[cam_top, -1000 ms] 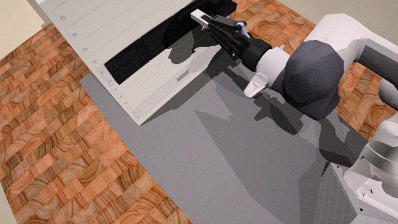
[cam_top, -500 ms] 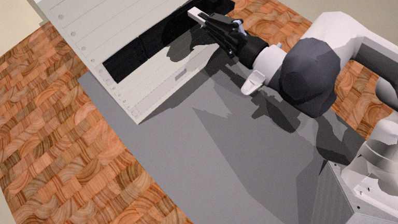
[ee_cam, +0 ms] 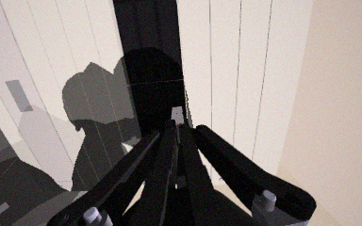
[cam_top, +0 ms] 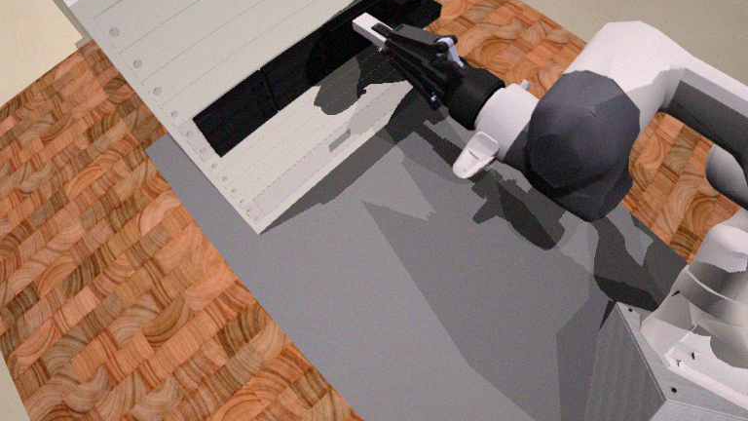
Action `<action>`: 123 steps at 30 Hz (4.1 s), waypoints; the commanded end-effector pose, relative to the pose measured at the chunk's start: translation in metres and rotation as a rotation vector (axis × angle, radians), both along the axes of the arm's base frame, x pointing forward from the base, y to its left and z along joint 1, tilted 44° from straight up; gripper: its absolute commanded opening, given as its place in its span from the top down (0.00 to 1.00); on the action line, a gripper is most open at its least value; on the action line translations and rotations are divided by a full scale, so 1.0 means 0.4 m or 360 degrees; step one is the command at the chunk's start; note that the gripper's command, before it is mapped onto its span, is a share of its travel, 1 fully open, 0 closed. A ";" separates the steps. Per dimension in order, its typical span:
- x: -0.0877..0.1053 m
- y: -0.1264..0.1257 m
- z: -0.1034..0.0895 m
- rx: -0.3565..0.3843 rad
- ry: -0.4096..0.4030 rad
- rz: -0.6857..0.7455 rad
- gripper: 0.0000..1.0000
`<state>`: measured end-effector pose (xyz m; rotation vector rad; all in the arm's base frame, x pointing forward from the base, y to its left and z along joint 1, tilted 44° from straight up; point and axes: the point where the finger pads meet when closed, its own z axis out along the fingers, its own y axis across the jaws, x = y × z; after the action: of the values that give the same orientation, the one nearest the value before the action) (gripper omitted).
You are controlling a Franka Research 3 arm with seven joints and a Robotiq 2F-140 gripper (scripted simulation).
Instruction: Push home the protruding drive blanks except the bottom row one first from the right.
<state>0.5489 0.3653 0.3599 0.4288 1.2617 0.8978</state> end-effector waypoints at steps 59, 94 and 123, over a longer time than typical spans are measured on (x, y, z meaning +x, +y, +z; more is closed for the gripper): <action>0.005 0.038 0.029 0.0001 -0.0034 0.0051 1.00; 0.005 0.038 0.029 0.0001 -0.0034 0.0051 1.00; -0.185 -0.008 -0.034 0.0001 -0.0034 0.0051 1.00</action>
<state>0.4753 0.3652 0.3479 0.4081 1.2524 0.9531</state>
